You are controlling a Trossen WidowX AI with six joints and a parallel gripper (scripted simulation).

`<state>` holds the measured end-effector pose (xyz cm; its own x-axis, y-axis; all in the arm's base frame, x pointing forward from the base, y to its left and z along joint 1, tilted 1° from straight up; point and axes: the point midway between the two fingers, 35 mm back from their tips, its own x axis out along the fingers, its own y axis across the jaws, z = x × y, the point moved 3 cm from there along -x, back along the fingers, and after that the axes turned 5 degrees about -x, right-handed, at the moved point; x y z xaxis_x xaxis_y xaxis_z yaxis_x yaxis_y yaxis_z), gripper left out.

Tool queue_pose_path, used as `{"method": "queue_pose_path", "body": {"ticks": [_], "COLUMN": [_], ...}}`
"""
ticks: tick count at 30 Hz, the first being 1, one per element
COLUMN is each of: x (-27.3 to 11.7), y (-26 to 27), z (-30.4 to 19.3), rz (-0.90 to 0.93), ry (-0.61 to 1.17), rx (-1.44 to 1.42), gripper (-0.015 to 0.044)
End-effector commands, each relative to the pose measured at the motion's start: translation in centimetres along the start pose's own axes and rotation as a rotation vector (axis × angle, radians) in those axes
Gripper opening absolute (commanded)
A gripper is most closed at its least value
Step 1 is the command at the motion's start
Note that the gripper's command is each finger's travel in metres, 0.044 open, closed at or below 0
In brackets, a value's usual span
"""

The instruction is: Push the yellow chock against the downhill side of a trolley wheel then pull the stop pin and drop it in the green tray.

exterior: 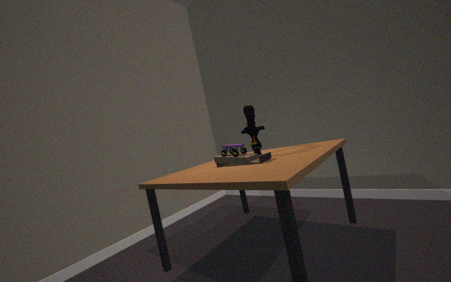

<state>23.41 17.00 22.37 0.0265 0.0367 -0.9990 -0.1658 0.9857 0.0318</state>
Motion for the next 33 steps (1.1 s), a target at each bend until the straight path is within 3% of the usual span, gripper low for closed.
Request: {"method": "queue_pose_path", "body": {"ticks": [1,6,24,33], "x": [0.1,0.1,0.8,3.0], "y": [0.5,1.2,1.2,1.1], "z": [0.4,0.5,3.5,3.5], "rz": [-0.030,-0.113,-0.113,-0.113], "ry": [0.002,0.008,0.005,0.005], "rx": [0.008,0.007,0.007,0.007], "gripper": [0.0000,0.0000,0.0000,0.0000]}}
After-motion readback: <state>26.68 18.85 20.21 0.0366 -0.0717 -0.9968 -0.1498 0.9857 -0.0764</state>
